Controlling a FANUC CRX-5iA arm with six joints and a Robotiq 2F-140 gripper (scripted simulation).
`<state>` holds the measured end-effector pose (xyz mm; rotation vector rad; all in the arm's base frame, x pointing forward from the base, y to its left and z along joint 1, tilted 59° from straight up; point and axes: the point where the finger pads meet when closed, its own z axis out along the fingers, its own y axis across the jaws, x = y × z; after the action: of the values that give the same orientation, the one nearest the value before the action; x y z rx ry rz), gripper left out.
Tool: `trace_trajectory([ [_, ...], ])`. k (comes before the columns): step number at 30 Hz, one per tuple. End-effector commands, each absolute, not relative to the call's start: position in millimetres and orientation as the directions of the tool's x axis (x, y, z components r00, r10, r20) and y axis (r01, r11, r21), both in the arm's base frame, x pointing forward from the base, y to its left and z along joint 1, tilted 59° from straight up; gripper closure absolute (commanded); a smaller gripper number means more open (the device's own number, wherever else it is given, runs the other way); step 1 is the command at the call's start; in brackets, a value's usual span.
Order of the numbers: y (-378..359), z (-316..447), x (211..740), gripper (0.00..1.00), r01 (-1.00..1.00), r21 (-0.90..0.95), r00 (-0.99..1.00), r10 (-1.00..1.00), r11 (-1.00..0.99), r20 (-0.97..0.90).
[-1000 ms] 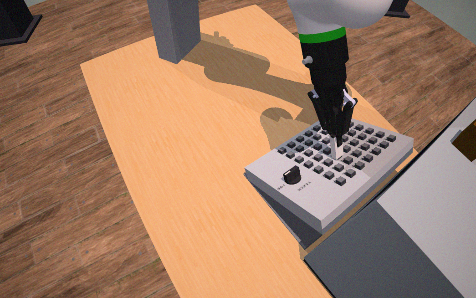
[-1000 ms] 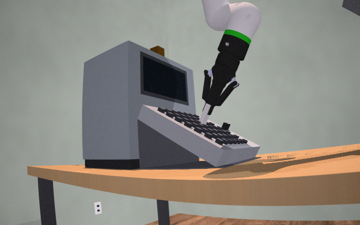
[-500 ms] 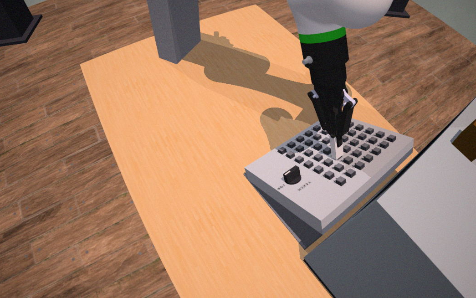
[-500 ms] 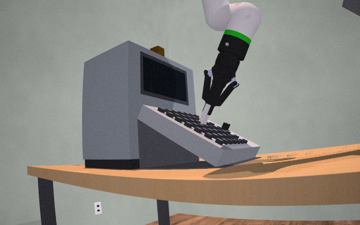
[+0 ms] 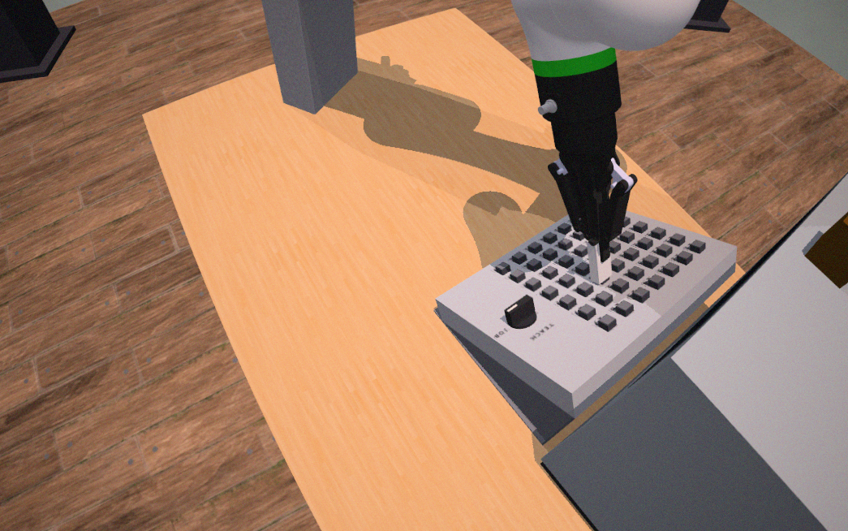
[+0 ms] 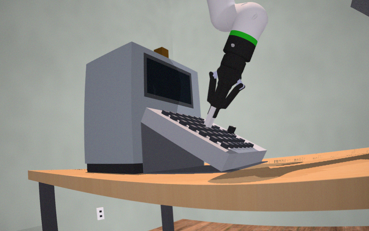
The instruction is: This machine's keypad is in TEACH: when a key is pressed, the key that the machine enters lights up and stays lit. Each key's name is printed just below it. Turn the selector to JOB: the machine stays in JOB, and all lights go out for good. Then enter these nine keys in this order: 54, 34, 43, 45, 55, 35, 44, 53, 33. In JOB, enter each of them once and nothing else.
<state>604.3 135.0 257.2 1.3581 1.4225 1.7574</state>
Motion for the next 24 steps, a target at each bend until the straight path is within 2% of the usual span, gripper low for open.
trace_trajectory([
  [1,134.7,257.3,604.2,1.0,0.199,0.923,-0.378,0.843,-0.33,0.383],
  [24,121.6,258.6,576.2,1.0,0.199,0.923,-0.378,0.843,-0.33,0.383],
])
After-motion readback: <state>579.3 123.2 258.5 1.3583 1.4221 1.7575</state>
